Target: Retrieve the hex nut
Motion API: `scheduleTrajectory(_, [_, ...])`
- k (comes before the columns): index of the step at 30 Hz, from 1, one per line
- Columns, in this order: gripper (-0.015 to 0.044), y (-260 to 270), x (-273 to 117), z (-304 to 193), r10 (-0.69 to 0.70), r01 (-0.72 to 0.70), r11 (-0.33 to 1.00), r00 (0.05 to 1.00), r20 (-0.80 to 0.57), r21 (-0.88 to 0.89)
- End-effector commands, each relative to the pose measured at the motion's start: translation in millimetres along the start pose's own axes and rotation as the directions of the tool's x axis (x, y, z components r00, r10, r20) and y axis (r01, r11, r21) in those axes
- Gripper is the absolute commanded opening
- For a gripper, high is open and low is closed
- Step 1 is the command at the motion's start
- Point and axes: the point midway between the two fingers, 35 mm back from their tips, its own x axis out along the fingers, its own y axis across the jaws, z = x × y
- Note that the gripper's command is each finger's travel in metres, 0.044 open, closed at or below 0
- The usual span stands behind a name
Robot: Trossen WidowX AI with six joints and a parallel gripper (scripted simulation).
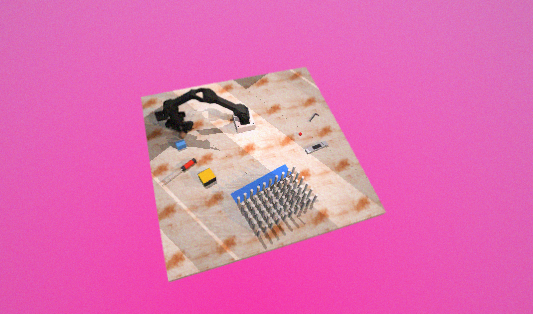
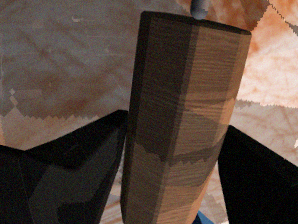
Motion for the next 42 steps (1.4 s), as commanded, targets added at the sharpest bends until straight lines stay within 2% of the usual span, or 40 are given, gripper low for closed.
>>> scheduleTrajectory(1, [0.0053, 0, 0, 0, 0.000, 0.000, 1.000, 1.000, 0.000, 0.000])
scheduleTrajectory(16, [0.0440, 0, -3, 0, 0.000, 0.000, 1.000, 1.000, 0.000, 0.000])
scheduleTrajectory(20, [0.0440, -13, -57, -1, 0.000, 0.000, 1.000, 1.000, 0.000, 0.000])
scheduleTrajectory(22, [0.0440, -17, -68, 0, 0.000, 0.000, 1.000, 1.000, 0.000, 0.000])
scheduleTrajectory(42, [0.0440, -17, -68, 0, 0.000, 0.000, 1.000, 1.000, 0.000, 0.000])
